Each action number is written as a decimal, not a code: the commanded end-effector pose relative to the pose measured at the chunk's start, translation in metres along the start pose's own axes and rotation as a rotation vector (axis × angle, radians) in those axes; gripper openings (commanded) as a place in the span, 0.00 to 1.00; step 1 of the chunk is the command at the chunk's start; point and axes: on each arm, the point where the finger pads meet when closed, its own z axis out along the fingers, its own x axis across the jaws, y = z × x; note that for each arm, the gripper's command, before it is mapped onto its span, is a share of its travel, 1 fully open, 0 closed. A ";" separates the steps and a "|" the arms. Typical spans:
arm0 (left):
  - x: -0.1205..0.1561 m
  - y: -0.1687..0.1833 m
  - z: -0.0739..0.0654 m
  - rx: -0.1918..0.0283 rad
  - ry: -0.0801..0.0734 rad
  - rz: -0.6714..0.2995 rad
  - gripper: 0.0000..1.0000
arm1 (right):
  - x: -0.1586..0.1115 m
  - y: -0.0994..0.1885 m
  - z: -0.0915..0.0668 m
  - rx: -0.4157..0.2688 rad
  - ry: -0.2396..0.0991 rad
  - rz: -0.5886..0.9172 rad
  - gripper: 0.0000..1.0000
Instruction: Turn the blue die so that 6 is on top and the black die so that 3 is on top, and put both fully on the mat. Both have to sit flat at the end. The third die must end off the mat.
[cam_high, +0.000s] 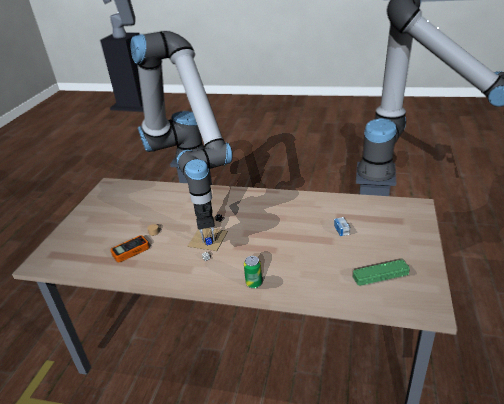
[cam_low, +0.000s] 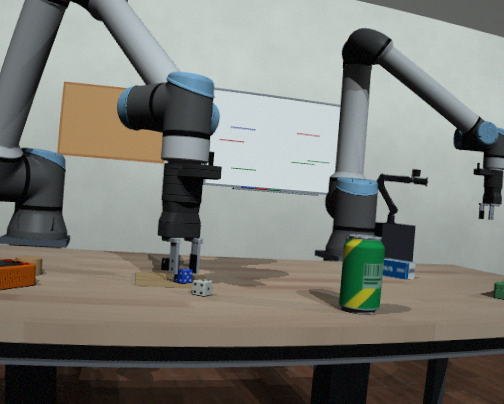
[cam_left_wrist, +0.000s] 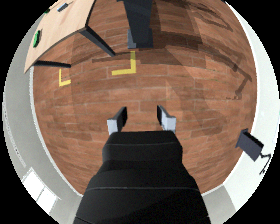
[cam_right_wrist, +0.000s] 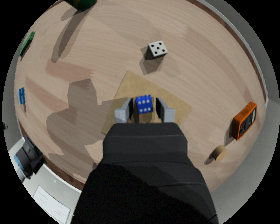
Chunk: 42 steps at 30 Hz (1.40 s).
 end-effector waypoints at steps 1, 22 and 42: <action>0.000 0.001 -0.001 -0.002 0.000 0.000 1.00 | 0.000 -0.001 -0.024 0.002 0.000 0.000 0.79; 0.000 0.001 -0.001 -0.002 0.000 0.000 1.00 | 0.000 -0.001 -0.075 0.002 0.000 0.000 1.00; 0.000 0.001 -0.001 -0.002 0.000 0.000 1.00 | 0.000 -0.001 -0.075 0.002 0.000 0.001 1.00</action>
